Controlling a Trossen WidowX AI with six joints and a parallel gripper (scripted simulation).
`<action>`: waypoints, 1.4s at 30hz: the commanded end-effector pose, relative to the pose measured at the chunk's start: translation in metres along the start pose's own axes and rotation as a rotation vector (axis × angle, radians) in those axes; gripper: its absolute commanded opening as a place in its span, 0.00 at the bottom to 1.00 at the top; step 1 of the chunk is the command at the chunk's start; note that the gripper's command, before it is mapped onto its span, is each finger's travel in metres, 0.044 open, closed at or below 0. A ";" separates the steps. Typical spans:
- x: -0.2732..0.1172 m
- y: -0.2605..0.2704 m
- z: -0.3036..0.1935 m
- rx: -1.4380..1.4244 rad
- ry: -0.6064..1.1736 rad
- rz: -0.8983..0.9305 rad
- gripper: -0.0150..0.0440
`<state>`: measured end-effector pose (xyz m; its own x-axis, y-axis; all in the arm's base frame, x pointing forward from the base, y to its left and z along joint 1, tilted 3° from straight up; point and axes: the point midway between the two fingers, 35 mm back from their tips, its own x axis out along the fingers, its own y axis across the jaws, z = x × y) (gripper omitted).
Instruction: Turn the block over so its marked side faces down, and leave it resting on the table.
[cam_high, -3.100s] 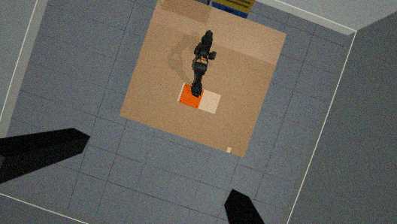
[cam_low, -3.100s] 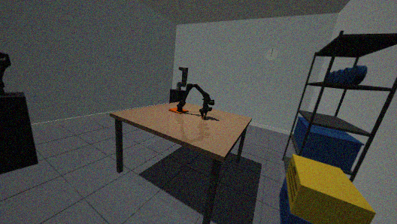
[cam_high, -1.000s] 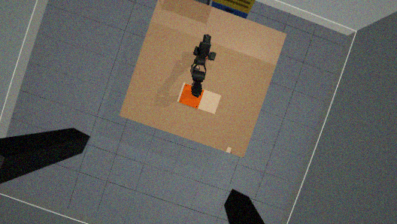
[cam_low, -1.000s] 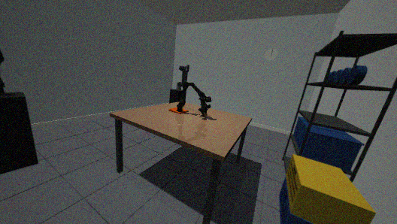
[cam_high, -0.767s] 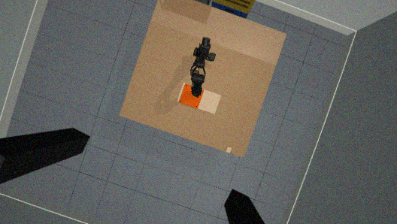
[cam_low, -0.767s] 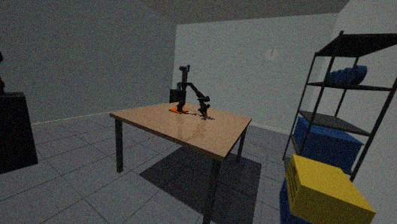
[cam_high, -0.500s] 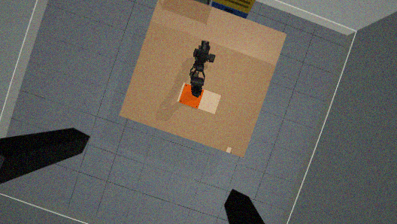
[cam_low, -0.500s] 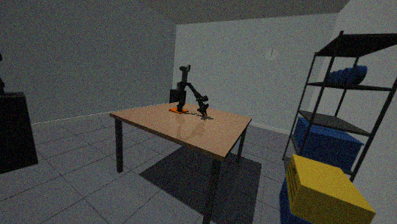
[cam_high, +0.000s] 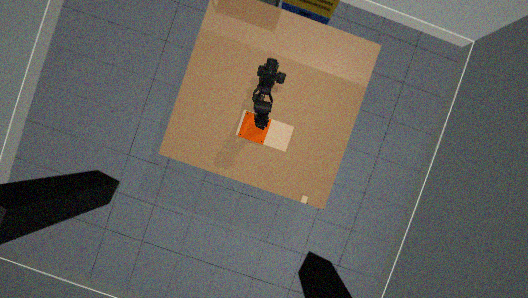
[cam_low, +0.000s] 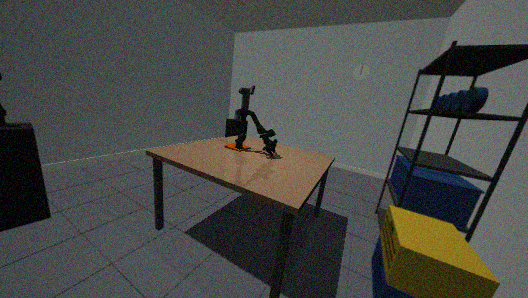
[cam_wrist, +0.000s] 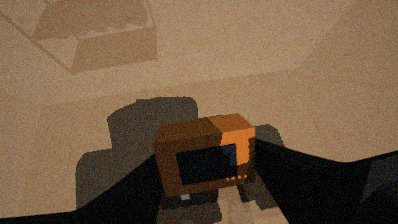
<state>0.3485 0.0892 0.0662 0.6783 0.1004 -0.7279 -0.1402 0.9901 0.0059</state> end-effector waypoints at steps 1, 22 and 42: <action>0.008 -0.001 0.000 -0.005 -0.074 -0.006 0.25; 0.010 0.000 -0.015 0.002 -0.378 0.000 0.25; -0.001 -0.002 -0.019 -0.001 -0.475 -0.004 0.25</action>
<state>0.3346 0.0854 0.0527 0.9308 0.1334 -0.3402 -0.1385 0.9903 0.0094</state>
